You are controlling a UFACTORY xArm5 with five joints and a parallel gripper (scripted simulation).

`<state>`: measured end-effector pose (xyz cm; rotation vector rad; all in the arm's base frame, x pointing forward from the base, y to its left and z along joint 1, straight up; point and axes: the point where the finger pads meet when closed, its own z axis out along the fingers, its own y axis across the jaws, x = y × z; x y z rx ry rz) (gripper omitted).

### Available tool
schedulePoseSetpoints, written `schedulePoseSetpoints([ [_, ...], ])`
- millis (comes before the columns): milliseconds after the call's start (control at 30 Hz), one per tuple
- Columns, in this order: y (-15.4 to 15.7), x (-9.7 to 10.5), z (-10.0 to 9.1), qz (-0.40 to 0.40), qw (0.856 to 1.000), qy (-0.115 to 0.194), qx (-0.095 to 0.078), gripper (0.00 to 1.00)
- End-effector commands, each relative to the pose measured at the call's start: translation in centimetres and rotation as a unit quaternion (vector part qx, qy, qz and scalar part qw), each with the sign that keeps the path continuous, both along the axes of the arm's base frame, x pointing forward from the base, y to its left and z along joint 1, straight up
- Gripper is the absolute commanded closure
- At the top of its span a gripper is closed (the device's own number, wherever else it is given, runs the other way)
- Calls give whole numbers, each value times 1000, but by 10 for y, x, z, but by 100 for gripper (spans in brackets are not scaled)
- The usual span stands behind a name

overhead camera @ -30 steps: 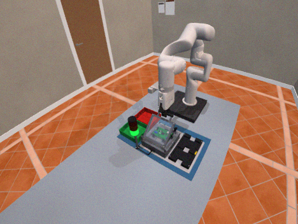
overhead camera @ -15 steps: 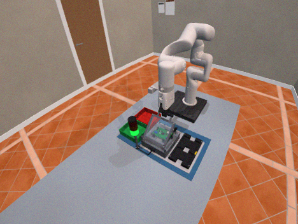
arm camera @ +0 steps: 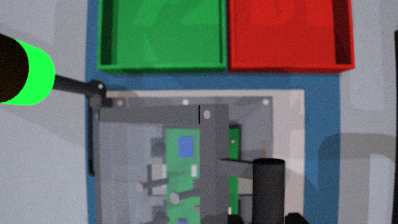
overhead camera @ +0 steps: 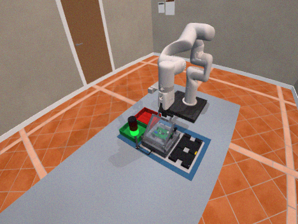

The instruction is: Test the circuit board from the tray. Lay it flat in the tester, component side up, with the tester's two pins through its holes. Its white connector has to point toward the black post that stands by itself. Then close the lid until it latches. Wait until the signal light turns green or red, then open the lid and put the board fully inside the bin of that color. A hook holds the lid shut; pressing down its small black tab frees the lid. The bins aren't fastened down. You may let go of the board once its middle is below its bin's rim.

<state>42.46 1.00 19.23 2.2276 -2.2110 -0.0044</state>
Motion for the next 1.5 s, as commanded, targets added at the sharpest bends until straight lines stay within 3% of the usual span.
schedulePoseSetpoints([
  [0,0,1,1,0,1000,-2,0,72],
  [800,0,1,-1,0,1000,-2,0,72],
  [833,0,1,-1,0,1000,-2,0,100],
  [1467,0,1,-1,0,1000,-2,0,100],
])
